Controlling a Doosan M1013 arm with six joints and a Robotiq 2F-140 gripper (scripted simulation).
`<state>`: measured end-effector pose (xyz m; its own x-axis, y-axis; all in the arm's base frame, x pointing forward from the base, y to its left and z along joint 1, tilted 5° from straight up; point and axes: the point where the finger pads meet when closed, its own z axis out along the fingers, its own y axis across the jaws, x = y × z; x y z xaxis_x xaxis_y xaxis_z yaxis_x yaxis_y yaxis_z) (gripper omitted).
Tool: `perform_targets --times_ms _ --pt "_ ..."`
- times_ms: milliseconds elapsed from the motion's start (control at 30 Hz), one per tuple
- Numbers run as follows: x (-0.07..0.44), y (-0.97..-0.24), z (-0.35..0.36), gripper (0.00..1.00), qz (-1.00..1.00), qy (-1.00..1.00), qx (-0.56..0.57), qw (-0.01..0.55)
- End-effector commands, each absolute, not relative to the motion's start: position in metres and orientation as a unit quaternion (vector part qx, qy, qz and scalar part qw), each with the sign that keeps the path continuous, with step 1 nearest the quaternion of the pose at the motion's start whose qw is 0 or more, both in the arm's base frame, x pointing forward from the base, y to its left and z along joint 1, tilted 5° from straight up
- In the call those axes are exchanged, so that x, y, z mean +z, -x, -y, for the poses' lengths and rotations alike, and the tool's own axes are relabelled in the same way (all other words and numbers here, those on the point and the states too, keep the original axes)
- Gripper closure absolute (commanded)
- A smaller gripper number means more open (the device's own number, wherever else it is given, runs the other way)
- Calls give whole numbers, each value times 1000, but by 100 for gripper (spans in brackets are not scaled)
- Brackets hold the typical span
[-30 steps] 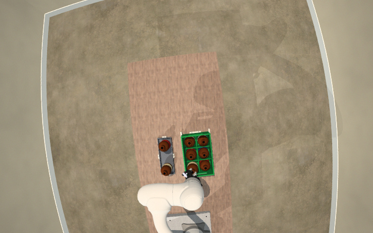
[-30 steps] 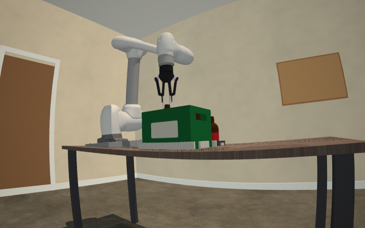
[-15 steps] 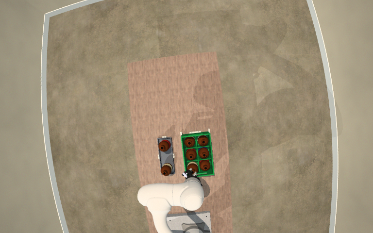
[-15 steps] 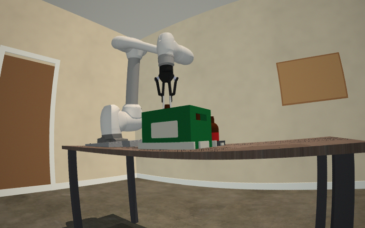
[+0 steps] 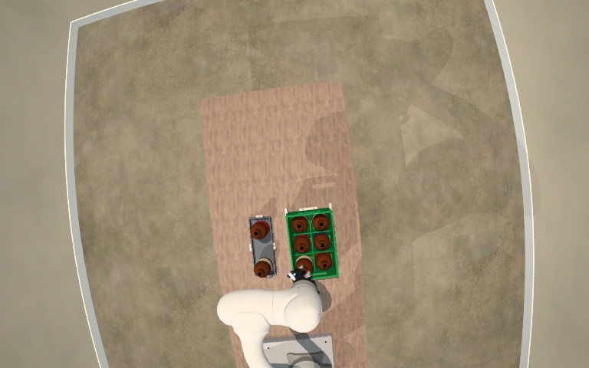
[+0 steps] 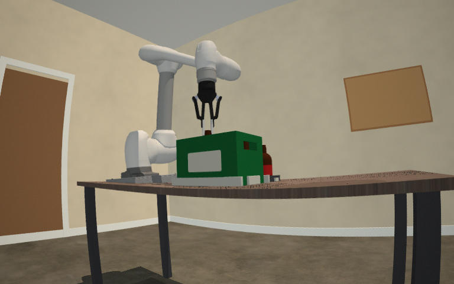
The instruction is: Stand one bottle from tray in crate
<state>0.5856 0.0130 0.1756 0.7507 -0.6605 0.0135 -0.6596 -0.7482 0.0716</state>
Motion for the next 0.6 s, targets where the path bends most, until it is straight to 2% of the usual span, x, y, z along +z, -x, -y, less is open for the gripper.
perform_targets --times_ms 0,567 --pt "168 -583 -10 100 353 -935 -9 40" --pt "156 -582 -9 100 353 -935 -9 40"
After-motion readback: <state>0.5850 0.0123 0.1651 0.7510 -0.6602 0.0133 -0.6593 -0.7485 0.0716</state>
